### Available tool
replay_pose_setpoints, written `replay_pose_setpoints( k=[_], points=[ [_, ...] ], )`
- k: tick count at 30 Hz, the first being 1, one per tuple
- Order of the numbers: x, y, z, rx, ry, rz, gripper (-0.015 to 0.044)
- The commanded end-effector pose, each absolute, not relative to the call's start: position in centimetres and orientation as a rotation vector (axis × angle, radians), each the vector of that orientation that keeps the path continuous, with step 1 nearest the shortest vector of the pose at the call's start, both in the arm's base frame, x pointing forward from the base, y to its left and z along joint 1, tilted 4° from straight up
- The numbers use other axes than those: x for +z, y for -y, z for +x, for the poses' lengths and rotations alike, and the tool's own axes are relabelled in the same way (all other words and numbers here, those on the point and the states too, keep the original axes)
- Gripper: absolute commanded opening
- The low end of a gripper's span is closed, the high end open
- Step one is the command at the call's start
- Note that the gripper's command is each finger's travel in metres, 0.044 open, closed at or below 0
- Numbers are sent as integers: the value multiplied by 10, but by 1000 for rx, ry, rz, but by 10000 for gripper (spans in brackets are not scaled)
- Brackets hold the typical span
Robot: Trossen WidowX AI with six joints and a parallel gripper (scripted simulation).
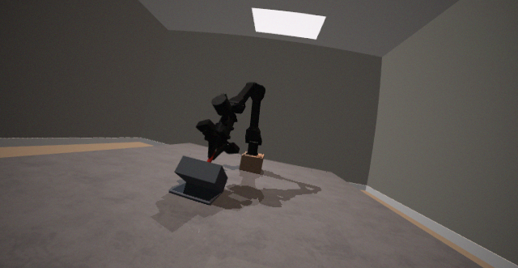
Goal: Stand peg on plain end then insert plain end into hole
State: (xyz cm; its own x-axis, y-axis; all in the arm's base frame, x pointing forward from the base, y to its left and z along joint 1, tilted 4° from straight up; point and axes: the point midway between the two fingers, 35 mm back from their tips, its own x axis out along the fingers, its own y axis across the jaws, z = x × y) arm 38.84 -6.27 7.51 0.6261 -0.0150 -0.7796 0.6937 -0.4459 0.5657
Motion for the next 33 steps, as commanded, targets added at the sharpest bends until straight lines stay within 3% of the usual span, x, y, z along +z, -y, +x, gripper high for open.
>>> replay_pose_setpoints(
  k=[1, 33],
  points=[
    [74, 63, 390, -907, -537, 1870, 0],
    [63, 63, 398, -905, -544, 1867, 0]
  ],
)
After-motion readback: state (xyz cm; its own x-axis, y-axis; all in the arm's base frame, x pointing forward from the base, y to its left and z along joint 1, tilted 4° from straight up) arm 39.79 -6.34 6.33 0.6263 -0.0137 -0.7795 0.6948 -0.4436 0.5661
